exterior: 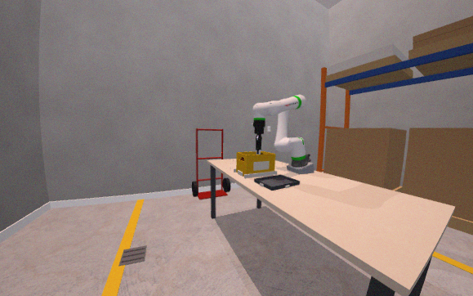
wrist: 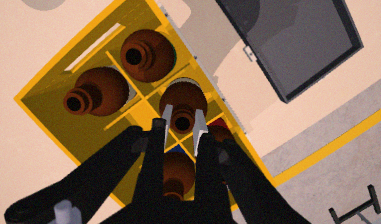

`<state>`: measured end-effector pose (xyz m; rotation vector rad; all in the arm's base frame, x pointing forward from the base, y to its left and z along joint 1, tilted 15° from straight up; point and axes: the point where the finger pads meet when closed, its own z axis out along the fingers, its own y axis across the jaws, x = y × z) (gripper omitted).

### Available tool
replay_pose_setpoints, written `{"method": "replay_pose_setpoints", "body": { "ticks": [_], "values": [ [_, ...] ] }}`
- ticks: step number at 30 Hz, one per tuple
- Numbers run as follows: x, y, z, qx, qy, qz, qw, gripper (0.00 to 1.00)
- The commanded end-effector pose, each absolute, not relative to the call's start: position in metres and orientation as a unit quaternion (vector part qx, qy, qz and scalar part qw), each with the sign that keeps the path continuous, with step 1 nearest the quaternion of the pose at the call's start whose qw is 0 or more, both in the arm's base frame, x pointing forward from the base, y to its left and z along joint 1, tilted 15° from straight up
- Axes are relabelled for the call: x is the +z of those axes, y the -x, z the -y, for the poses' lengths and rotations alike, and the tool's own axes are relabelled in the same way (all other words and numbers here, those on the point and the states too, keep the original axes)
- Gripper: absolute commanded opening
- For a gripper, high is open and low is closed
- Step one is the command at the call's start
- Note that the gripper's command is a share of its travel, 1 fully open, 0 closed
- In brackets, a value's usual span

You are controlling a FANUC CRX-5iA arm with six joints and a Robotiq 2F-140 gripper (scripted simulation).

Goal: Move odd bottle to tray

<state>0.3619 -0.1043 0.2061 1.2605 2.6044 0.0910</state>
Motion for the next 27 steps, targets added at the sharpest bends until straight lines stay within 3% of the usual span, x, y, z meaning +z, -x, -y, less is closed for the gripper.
{"method": "replay_pose_setpoints", "body": {
  "ticks": [1, 27],
  "values": [
    [0.207, -0.362, 0.104, 0.031, -0.432, -0.893, 0.124, 0.1],
    [0.222, -0.358, 0.102, 0.031, -0.432, -0.893, 0.124, 0.1]
  ]
}}
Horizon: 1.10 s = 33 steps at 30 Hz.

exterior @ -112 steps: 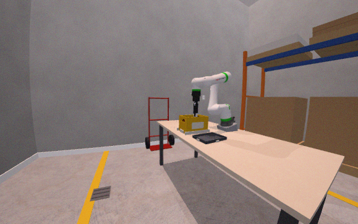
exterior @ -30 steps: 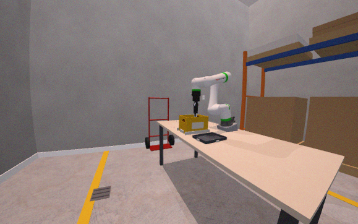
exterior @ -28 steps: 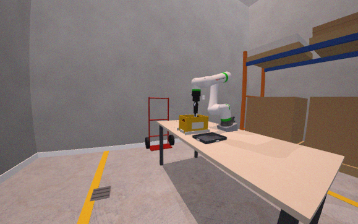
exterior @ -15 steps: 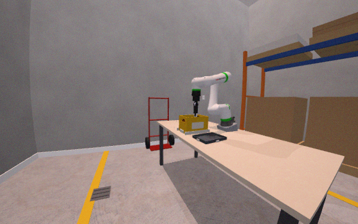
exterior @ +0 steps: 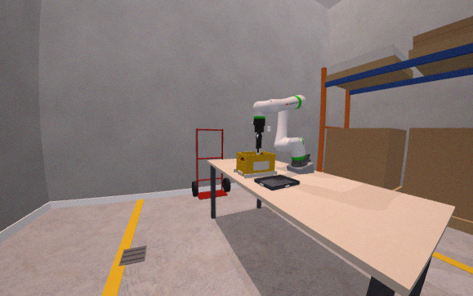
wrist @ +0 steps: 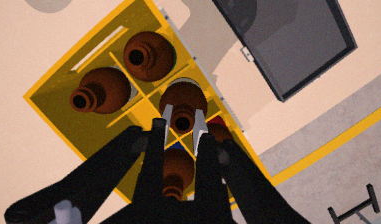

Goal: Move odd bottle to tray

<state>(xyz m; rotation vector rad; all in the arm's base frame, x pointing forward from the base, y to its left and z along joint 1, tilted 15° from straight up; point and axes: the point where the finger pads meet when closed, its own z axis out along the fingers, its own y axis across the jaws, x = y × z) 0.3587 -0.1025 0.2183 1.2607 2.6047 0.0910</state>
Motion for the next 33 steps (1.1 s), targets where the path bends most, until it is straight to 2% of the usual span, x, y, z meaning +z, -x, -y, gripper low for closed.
{"method": "replay_pose_setpoints", "body": {
  "ticks": [1, 33],
  "values": [
    [0.223, -0.358, 0.102, 0.031, -0.432, -0.893, 0.124, 0.1],
    [0.245, -0.352, 0.099, 0.031, -0.432, -0.893, 0.124, 0.1]
  ]
}}
